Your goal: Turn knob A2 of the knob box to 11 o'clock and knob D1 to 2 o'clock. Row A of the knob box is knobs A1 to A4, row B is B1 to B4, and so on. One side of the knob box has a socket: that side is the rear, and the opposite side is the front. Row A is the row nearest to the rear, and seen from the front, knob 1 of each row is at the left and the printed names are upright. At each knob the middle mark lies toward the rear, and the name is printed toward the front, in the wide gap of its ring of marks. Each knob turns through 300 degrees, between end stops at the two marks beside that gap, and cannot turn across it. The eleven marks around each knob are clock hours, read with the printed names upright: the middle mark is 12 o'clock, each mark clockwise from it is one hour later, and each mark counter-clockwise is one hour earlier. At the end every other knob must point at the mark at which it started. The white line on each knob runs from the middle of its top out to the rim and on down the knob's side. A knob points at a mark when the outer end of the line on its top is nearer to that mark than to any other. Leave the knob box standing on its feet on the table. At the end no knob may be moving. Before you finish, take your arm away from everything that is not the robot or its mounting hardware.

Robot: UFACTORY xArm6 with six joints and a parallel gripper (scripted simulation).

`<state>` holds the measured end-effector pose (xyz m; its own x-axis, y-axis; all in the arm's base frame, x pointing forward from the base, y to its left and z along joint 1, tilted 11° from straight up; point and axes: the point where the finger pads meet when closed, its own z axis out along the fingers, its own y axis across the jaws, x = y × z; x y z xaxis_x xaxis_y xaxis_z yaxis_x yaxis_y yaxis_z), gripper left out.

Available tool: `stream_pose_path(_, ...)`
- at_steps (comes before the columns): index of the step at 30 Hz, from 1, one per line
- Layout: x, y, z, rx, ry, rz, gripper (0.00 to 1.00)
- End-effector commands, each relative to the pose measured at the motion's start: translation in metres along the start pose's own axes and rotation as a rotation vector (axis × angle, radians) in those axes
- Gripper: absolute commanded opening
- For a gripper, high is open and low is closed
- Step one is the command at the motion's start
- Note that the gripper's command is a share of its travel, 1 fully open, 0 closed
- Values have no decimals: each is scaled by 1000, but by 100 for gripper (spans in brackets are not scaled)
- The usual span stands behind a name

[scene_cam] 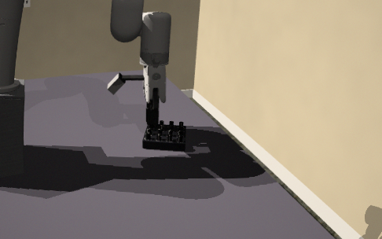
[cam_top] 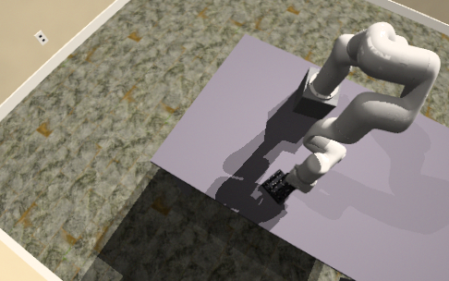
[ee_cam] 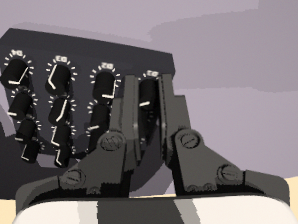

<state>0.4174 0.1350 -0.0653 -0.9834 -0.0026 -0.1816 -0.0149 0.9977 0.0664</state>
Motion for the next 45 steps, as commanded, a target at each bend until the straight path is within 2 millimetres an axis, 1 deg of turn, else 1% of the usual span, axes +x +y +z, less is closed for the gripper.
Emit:
stream_pose_path(1,-1,0,-1,8,0,1,8)
stream_pose_path(6,-1,0,-1,8,0,1,8)
stream_pose_path(7,-1,0,-1,8,0,1,19)
stream_pose_path(32,-1,1,-2,8,0,1,19)
stream_pose_path(36,-1,1,-8,8,0,1,19)
stream_pose_path(45,-1,1,-31,8,0,1,19)
